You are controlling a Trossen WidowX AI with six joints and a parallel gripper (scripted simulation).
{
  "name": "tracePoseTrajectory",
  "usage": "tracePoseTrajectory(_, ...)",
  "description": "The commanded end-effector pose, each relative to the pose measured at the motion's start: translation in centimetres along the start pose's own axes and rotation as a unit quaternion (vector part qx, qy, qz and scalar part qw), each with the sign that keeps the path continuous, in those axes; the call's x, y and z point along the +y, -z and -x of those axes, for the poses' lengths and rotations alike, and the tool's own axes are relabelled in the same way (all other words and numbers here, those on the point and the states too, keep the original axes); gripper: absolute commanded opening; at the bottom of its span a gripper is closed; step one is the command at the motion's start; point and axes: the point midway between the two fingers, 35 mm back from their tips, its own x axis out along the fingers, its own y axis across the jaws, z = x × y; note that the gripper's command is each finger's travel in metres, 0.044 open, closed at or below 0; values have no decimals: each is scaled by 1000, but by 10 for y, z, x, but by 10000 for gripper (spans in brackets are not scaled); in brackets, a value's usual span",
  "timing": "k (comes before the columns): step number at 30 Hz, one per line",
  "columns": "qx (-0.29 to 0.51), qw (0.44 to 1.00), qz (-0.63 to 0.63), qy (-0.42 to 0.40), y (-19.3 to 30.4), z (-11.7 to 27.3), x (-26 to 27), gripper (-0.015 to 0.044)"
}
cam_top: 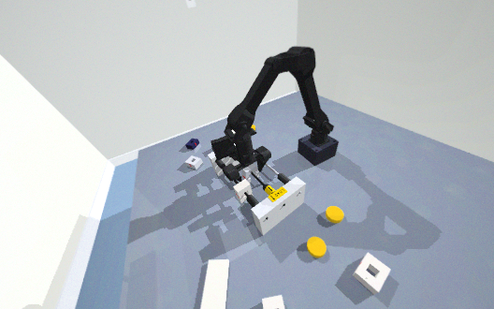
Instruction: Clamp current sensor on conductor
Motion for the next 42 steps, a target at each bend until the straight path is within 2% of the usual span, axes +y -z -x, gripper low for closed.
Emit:
tracePoseTrajectory(1,0,1000,0,0,0,0,0,427)
tracePoseTrajectory(22,0,1000,0,0,0,0,0,287)
tracePoseTrajectory(33,0,1000,0,0,0,0,0,0)
tracePoseTrajectory(42,0,1000,0,0,0,0,0,0)
